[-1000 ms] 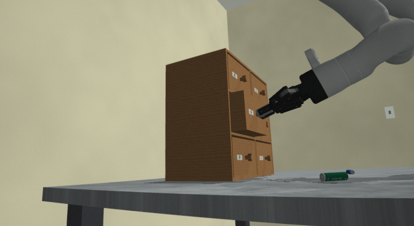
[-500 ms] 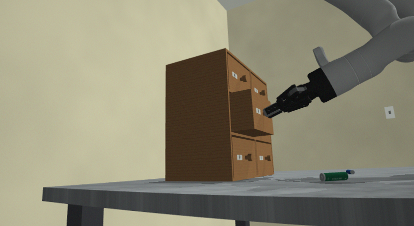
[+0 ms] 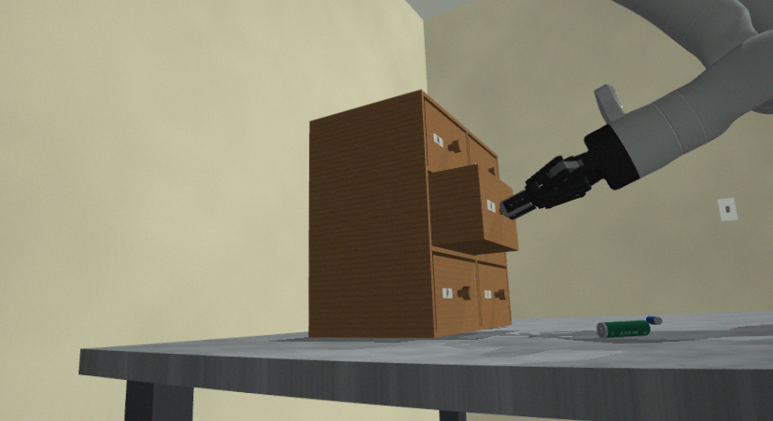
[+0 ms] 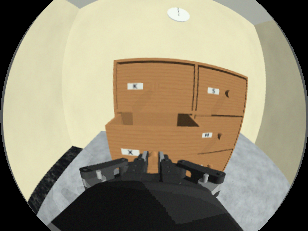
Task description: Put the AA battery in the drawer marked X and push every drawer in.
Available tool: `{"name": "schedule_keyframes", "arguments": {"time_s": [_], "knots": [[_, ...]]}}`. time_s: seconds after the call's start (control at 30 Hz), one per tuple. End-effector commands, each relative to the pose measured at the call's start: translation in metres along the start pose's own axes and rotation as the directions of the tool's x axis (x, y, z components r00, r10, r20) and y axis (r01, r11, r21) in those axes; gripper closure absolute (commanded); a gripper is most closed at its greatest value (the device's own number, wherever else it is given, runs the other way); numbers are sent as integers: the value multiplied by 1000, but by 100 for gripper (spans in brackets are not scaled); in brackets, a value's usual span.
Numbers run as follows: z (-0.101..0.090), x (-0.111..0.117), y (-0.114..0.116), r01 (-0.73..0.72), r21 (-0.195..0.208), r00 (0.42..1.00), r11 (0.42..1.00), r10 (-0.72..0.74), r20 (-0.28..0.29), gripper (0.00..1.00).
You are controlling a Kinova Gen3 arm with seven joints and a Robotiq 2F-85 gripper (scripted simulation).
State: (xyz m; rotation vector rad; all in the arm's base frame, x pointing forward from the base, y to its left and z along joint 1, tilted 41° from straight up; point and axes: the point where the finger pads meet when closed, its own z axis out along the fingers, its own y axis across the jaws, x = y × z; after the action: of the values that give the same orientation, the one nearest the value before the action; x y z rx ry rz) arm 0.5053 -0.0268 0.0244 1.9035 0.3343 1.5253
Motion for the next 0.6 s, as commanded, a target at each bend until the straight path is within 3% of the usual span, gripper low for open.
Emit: {"name": "schedule_keyframes", "arguments": {"time_s": [0.0, 0.57], "knots": [[-2, -1, -1, 2, 2, 1000, 1000, -2, 2, 87], [-3, -2, -1, 2, 2, 1000, 1000, -2, 2, 87]]}}
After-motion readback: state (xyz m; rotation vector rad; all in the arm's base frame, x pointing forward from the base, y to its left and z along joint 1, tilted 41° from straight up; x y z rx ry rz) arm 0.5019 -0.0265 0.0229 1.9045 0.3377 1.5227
